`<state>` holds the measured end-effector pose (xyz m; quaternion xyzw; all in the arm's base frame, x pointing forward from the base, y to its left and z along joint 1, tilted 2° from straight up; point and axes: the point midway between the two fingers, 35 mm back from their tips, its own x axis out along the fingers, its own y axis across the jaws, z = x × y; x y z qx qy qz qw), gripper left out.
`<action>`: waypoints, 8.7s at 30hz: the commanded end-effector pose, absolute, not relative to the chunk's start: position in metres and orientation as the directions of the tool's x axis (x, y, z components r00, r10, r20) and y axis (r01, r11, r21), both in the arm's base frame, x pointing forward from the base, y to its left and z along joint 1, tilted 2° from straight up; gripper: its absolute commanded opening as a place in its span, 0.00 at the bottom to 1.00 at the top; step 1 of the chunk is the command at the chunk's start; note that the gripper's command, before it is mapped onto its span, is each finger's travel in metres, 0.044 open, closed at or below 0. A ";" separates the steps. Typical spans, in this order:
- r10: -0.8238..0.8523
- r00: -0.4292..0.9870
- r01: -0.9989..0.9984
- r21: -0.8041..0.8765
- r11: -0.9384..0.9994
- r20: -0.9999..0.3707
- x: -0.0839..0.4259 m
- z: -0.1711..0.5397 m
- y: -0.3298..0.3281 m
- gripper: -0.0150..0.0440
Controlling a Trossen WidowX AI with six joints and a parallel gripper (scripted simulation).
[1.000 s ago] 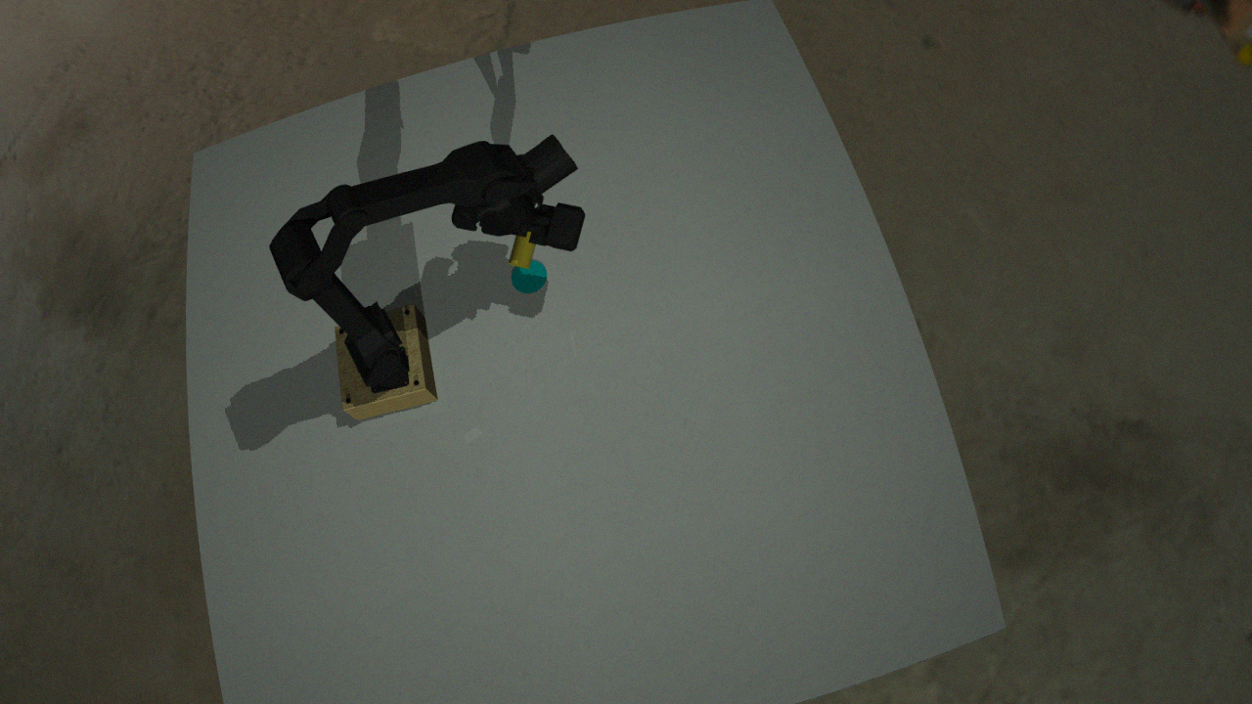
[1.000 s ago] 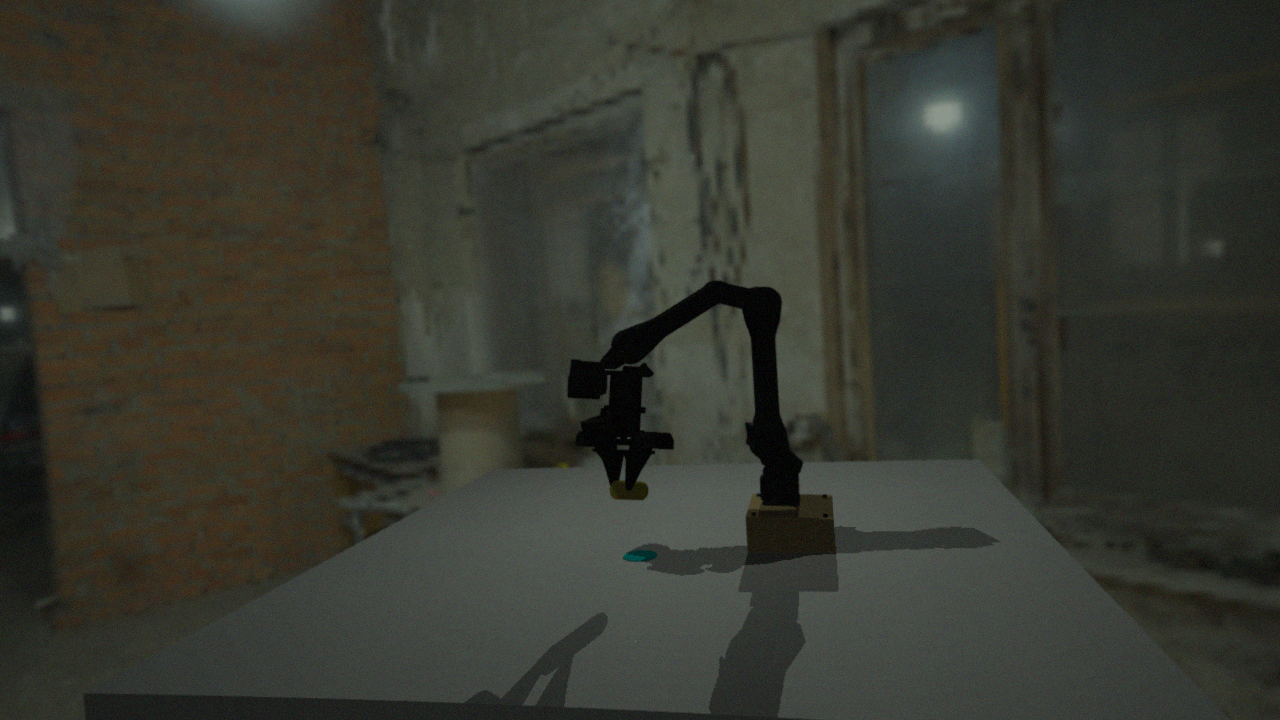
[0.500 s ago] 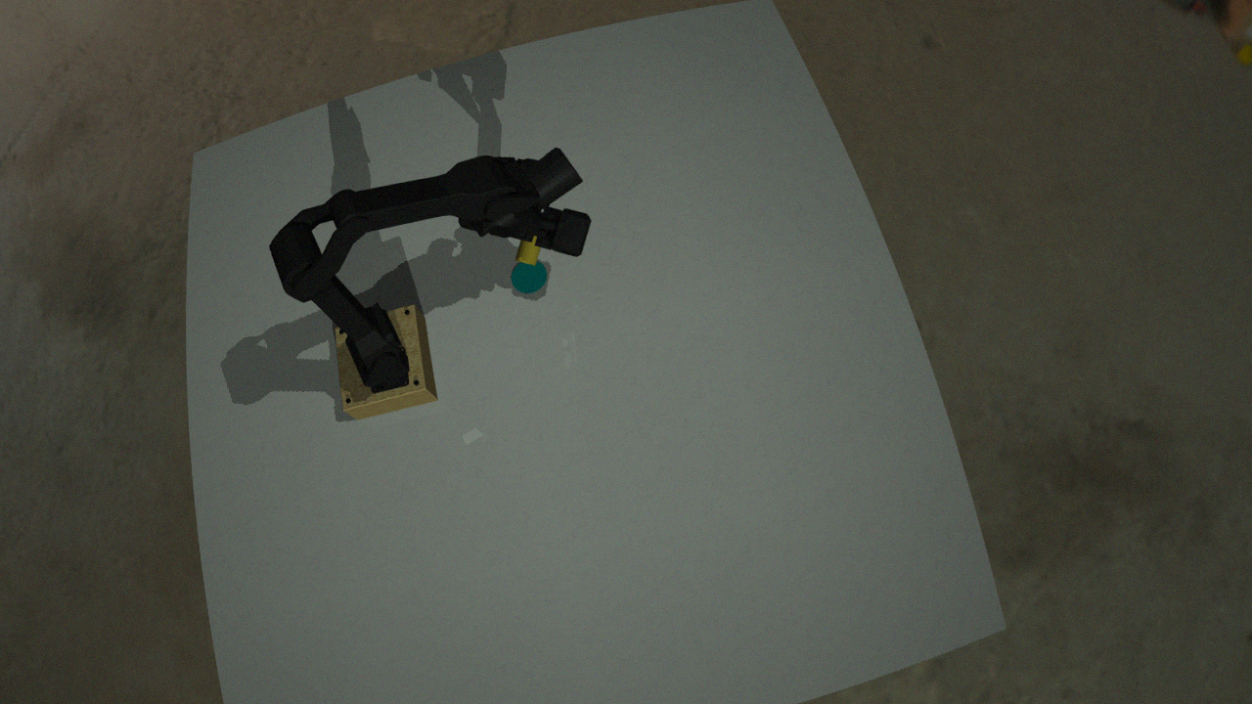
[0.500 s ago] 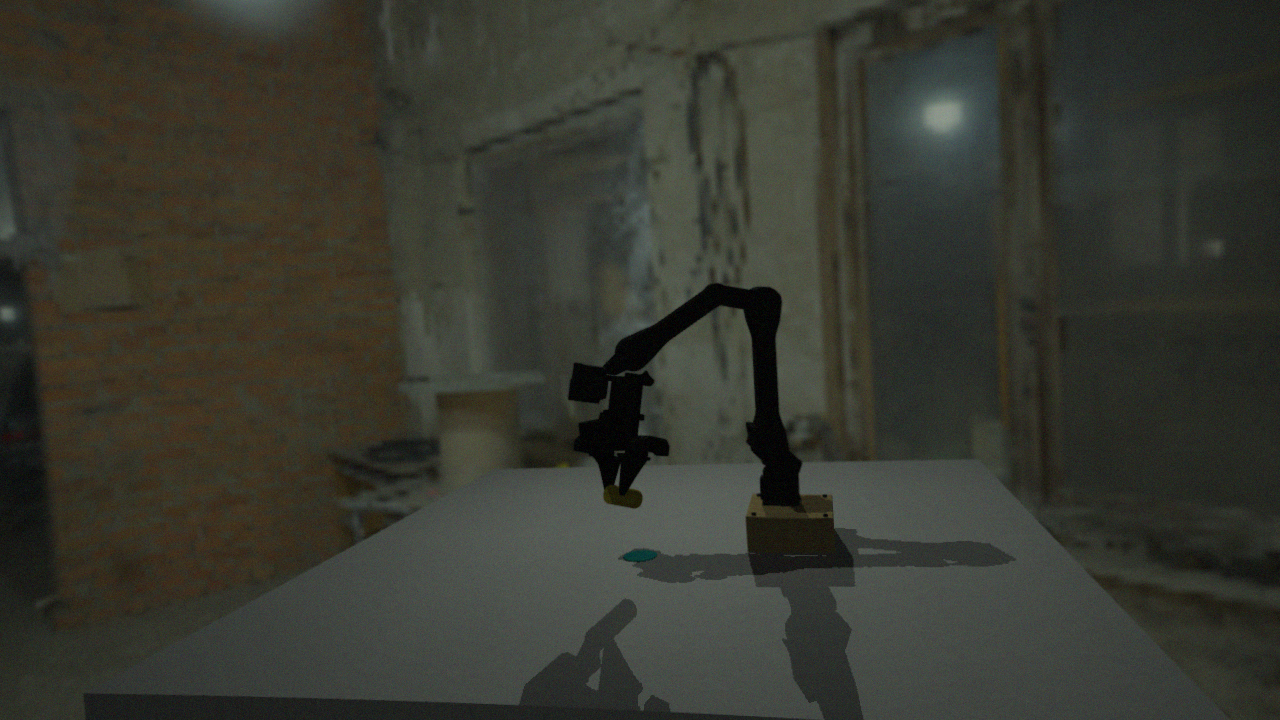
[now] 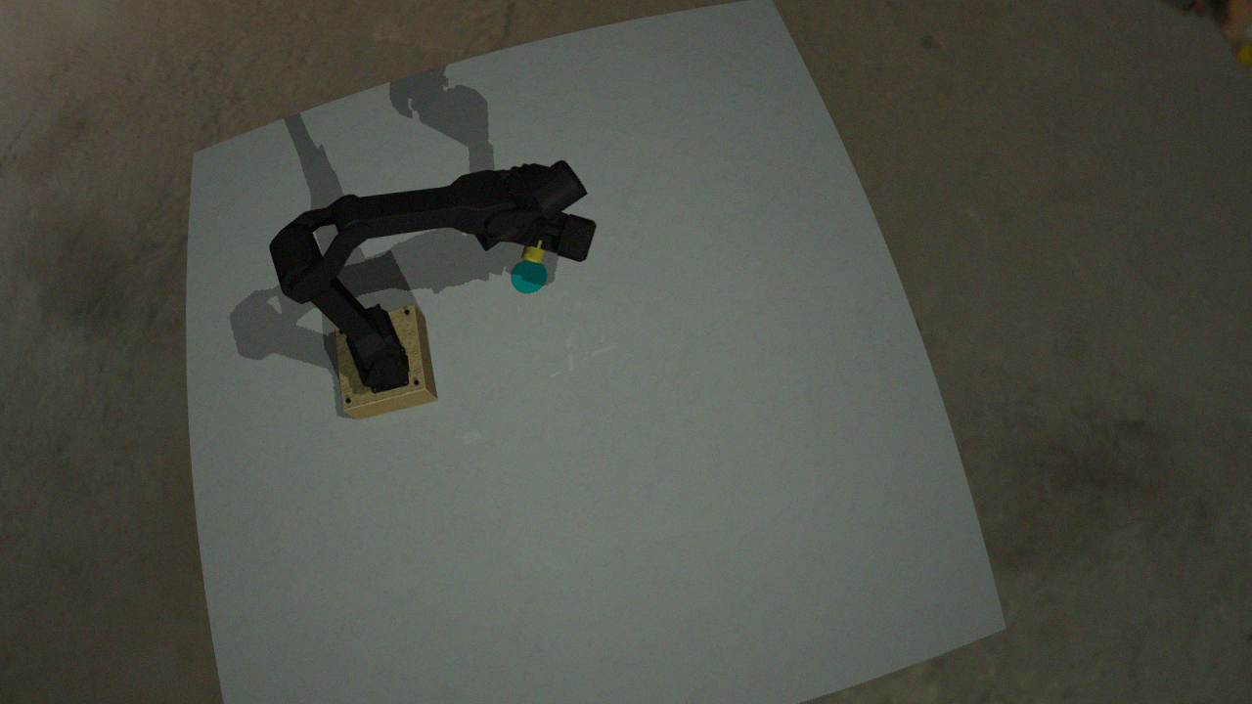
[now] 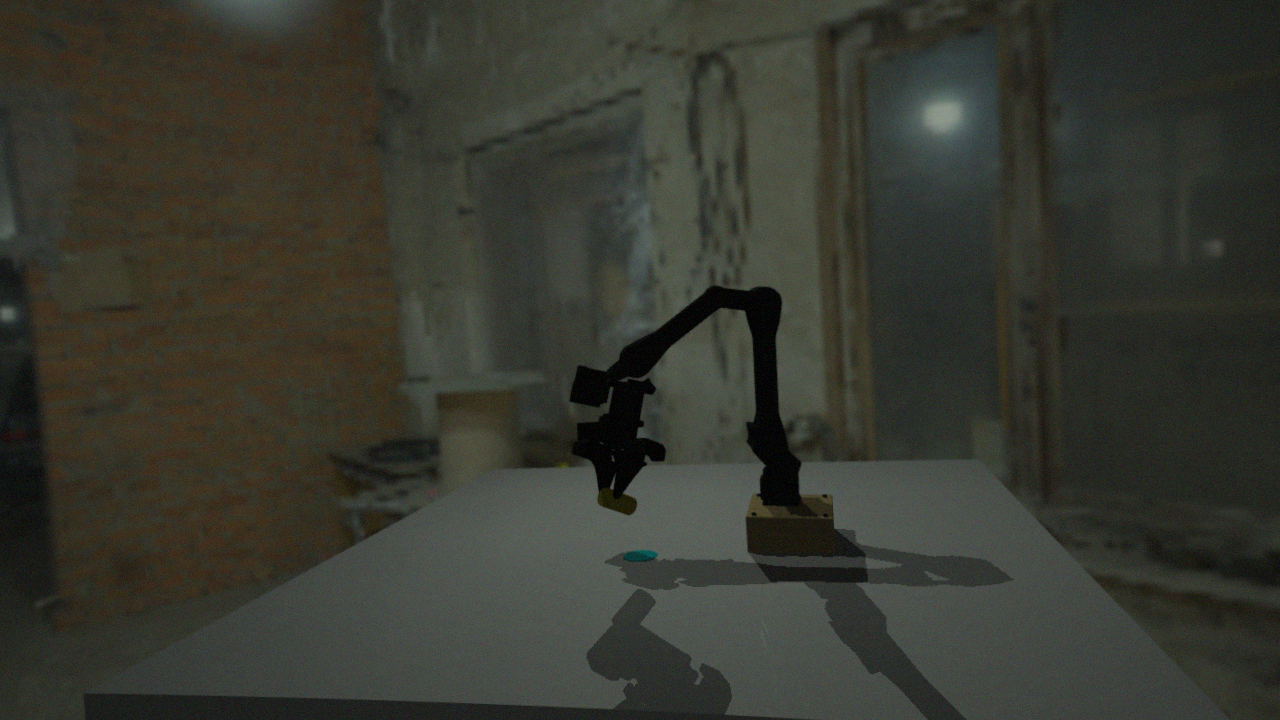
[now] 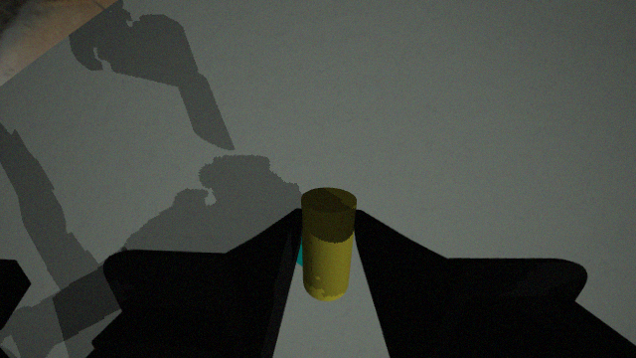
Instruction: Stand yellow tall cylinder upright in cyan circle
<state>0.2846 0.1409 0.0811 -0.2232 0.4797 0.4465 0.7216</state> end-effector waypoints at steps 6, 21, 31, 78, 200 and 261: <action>0.480 0.166 -0.849 0.122 0.513 -0.862 0.288 0.078 0.141 0.43; 0.557 0.211 -0.840 0.142 0.524 -0.803 0.295 0.075 0.140 0.43; 0.603 0.241 -0.836 0.153 0.527 -0.760 0.298 0.074 0.139 0.43; 0.772 0.355 -0.844 0.175 0.507 -0.528 0.302 0.077 0.127 0.43; 0.930 0.361 -0.932 0.018 0.363 -0.070 0.237 0.093 0.094 0.43; 0.934 0.348 -0.936 0.020 0.351 -0.087 0.232 -0.005 0.099 0.43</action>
